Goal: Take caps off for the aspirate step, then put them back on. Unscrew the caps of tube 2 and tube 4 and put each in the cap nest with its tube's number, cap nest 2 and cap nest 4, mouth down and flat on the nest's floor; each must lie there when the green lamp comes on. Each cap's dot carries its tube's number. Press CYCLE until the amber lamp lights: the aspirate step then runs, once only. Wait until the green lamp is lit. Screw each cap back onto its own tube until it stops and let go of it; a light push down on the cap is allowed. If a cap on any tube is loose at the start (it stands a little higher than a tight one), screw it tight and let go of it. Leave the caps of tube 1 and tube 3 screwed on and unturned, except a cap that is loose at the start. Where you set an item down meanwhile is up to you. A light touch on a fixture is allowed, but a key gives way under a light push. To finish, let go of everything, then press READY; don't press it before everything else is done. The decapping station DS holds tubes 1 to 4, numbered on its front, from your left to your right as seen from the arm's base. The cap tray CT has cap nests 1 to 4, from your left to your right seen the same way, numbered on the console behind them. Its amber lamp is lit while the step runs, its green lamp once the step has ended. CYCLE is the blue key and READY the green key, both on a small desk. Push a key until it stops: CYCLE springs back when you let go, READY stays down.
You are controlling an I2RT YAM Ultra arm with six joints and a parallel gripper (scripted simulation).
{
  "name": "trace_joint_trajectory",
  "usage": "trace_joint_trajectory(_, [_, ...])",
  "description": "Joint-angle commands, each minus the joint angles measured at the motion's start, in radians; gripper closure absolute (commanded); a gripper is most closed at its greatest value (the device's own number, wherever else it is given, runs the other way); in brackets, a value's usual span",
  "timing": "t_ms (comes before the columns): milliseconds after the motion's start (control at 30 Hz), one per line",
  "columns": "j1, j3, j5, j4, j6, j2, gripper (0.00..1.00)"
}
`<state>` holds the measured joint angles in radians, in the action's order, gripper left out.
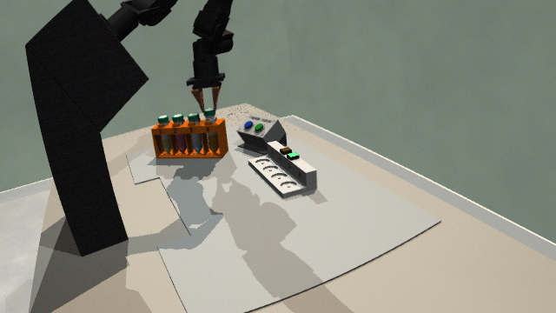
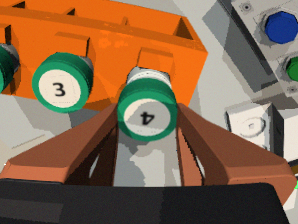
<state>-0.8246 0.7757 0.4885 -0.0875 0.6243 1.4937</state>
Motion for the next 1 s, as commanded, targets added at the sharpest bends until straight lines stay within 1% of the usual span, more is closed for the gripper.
trace_joint_trajectory(0, [-0.001, 0.003, -0.004, -0.004, 0.002, -0.002, 1.00])
trace_joint_trajectory(600, [0.010, 0.012, -0.013, -0.028, 0.009, 0.027, 1.00])
trace_joint_trajectory(833, [0.010, 0.013, -0.013, -0.028, 0.009, 0.028, 1.00])
trace_joint_trajectory(867, [0.010, 0.013, -0.013, -0.028, 0.009, 0.028, 0.51])
trace_joint_trajectory(967, [0.010, 0.013, -0.013, -0.028, 0.009, 0.028, 0.51])
